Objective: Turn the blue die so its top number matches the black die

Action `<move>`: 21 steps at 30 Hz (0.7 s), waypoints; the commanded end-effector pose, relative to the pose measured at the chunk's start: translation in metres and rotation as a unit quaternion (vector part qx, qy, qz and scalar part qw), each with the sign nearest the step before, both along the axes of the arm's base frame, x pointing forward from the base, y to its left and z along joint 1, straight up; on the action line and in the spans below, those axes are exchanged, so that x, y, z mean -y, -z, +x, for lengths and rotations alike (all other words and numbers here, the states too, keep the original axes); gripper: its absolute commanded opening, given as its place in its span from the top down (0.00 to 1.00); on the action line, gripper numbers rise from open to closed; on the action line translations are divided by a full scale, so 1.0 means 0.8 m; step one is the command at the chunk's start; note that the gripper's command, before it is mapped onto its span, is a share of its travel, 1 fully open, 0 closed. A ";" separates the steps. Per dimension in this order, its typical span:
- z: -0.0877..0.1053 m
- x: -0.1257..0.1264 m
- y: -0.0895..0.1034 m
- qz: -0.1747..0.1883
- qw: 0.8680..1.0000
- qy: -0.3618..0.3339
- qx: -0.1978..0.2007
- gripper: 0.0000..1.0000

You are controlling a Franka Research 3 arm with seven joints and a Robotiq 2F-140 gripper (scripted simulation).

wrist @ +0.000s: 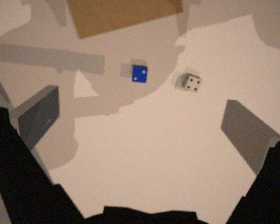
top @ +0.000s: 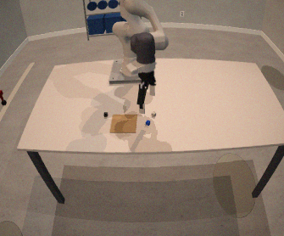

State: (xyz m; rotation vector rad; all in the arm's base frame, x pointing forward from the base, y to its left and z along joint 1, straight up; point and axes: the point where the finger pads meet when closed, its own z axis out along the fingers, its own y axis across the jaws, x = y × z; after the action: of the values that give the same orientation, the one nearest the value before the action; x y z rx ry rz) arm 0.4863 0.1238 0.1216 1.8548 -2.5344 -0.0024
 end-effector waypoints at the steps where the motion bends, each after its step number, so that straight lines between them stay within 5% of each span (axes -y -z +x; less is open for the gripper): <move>1: 0.002 0.001 0.000 0.000 1.000 0.008 0.001 0.00; 17: 0.000 0.000 0.000 0.000 1.000 0.006 0.000 0.00; 21: 0.002 -0.001 0.019 -0.001 1.000 0.007 0.000 0.00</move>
State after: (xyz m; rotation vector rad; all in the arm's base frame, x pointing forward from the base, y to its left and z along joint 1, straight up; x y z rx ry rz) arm 0.4865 0.1241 0.1144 1.8459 -2.5373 -0.0052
